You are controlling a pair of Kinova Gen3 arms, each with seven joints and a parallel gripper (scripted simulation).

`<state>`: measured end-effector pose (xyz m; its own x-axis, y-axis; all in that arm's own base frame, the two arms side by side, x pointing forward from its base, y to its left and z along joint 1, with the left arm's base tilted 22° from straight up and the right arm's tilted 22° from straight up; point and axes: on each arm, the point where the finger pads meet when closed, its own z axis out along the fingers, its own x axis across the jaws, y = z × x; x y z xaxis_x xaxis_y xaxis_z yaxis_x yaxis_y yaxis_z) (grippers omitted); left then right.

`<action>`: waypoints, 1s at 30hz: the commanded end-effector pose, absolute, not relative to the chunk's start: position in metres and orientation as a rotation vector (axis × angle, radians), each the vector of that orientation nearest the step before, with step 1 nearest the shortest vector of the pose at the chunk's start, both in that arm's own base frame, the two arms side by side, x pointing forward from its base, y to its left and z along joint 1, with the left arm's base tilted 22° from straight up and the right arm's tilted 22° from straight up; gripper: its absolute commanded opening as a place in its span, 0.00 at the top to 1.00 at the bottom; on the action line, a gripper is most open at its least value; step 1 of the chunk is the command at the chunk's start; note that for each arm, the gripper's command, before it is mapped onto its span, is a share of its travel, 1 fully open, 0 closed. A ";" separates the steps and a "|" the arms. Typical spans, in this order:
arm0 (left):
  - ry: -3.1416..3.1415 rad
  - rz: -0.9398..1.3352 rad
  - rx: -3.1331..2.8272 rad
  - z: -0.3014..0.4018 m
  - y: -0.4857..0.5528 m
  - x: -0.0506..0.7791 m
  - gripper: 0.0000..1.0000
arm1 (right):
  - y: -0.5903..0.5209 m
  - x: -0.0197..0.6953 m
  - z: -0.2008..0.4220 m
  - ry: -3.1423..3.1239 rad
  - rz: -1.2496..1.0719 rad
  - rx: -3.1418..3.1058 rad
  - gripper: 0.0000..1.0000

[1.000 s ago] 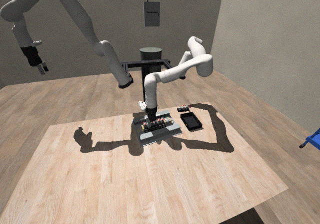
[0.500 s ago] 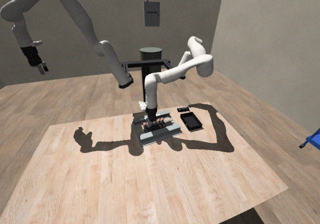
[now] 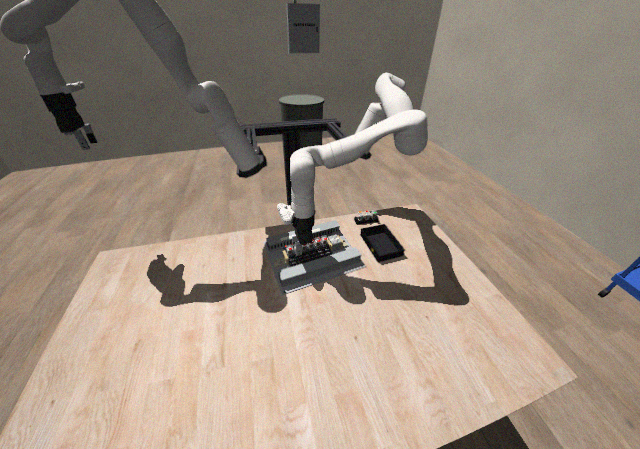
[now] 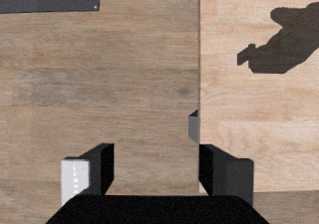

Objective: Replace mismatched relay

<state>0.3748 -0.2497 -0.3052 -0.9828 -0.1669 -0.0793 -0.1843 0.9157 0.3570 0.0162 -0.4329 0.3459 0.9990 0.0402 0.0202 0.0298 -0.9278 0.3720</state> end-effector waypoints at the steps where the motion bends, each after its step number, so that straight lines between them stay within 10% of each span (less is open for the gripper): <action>1: 3.025 0.569 -0.276 -0.304 -0.251 0.375 1.00 | -0.433 0.016 0.347 0.050 0.039 2.759 0.00; 30: 2.995 0.568 -0.265 -0.304 -0.251 0.375 1.00 | -0.433 0.016 0.347 0.050 0.039 2.759 0.00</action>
